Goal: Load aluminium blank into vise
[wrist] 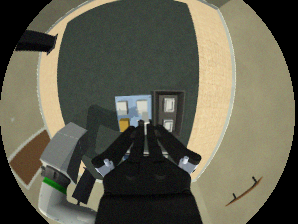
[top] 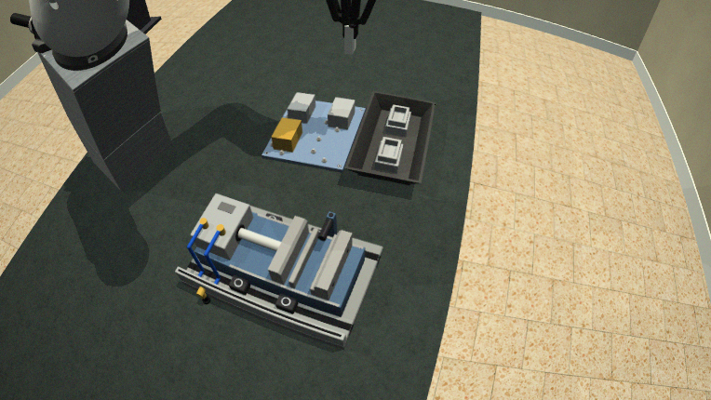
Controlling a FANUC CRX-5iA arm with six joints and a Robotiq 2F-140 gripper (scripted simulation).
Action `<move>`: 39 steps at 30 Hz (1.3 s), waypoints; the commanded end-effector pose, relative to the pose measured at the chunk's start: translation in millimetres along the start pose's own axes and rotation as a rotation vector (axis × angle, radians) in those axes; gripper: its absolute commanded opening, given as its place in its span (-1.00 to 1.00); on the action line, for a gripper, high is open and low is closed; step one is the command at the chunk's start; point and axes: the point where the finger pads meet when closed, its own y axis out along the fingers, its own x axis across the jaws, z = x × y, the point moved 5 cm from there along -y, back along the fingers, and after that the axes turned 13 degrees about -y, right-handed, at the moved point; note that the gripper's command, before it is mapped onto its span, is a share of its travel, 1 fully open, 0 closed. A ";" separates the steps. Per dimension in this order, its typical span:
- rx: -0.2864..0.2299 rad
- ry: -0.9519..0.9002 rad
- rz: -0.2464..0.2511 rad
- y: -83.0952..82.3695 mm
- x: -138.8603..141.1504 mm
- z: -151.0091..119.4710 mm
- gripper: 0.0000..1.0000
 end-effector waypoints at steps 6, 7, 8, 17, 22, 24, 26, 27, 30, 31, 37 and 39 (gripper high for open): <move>-0.002 0.001 -0.012 0.9 -83.3 8.6 -1.00; -0.002 0.000 -0.012 1.7 -92.4 8.0 -1.00; -0.002 0.000 -0.012 2.7 -101.4 7.2 -1.00; -0.001 0.000 -0.012 3.3 -106.8 6.6 -0.20; -0.001 0.000 -0.012 3.3 -106.8 6.6 -0.20; -0.001 0.000 -0.012 3.3 -106.8 6.6 -0.20; -0.001 0.000 -0.012 3.3 -106.8 6.6 -0.20; -0.001 0.000 -0.012 3.3 -106.8 6.6 -0.20; -0.001 0.000 -0.012 3.3 -106.8 6.6 -0.20; -0.001 0.000 -0.012 3.3 -106.8 6.6 -0.20; -0.001 0.000 -0.012 3.3 -106.8 6.6 -0.20; -0.001 0.000 -0.012 3.3 -106.8 6.6 -0.20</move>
